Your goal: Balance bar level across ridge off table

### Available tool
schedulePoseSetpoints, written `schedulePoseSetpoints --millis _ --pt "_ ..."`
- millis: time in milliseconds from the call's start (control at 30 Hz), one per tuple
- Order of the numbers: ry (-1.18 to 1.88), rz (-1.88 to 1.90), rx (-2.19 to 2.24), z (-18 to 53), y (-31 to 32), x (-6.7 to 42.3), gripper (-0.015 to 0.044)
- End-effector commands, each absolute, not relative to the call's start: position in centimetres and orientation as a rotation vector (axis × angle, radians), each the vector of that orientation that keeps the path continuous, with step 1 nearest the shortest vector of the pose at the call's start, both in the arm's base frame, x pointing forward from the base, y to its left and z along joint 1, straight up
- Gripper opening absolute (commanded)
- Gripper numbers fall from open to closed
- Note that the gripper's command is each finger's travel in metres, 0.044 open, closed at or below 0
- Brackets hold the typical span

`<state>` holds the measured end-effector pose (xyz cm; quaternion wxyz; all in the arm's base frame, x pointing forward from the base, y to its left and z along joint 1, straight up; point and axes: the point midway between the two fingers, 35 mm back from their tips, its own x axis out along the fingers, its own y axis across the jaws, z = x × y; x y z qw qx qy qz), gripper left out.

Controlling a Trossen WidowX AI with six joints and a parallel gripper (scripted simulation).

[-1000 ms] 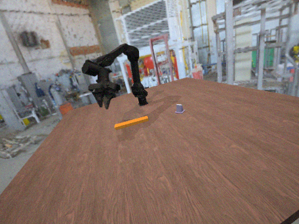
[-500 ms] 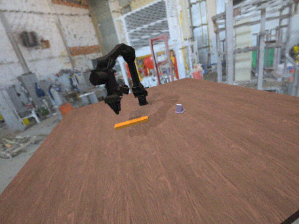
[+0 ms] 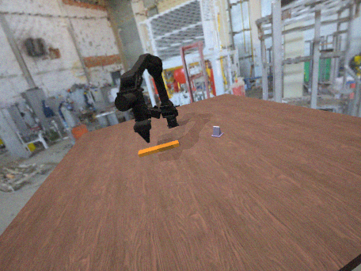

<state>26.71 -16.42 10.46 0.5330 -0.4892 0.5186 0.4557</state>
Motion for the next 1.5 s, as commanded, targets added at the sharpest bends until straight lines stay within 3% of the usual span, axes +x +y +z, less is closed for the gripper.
schedulePoseSetpoints --millis 0,1400,1467 --pt "1.252 1.106 -1.146 7.7 -16.3 26.4 0.0315" --pt "1.252 1.106 -1.146 4.7 -16.3 26.4 0.0315" --pt "1.245 1.108 -1.15 4.8 -16.3 26.5 0.0263"
